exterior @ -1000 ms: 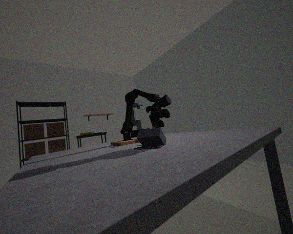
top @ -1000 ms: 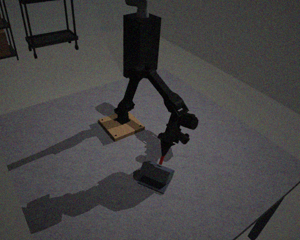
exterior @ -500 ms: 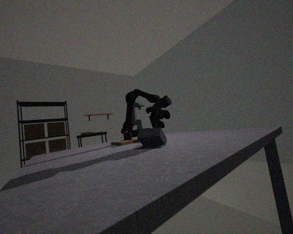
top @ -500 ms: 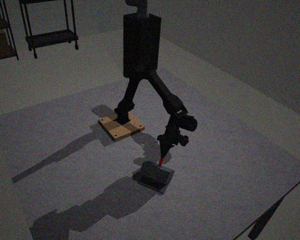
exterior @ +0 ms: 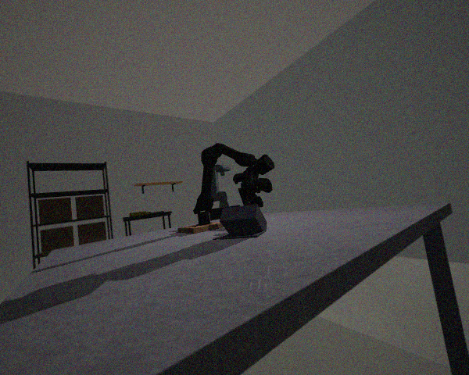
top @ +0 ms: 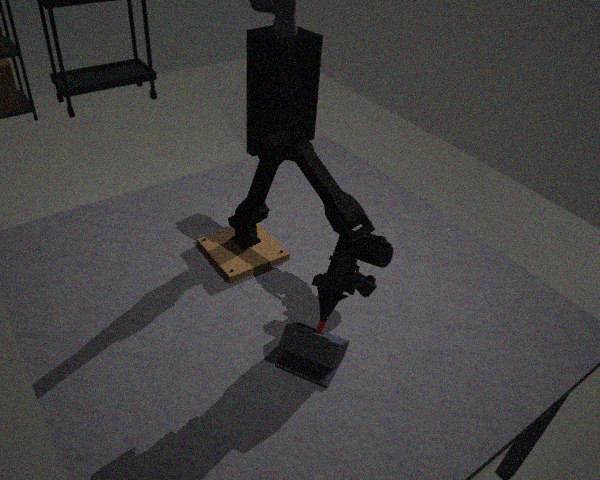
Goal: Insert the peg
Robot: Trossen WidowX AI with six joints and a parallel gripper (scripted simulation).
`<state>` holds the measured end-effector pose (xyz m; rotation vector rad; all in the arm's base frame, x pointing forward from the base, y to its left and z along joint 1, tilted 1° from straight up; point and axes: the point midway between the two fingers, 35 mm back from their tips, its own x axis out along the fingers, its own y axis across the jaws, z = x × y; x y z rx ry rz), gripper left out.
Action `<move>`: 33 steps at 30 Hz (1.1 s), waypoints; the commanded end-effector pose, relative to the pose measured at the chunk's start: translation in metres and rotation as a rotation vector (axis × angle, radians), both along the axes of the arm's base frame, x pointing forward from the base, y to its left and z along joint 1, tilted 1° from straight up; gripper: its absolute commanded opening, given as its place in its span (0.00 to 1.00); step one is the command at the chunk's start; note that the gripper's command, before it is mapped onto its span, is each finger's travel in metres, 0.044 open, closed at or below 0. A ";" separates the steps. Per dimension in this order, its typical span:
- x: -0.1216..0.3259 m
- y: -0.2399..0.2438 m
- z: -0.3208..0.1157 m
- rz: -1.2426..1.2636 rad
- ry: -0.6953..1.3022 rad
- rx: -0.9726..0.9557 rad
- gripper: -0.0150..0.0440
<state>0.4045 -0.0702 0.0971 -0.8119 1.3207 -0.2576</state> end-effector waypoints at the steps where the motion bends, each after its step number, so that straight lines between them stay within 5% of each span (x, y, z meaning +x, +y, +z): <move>1: 0.001 -0.001 -0.002 0.003 0.001 0.002 0.25; 33: 0.004 -0.009 -0.011 -0.001 0.000 -0.001 0.25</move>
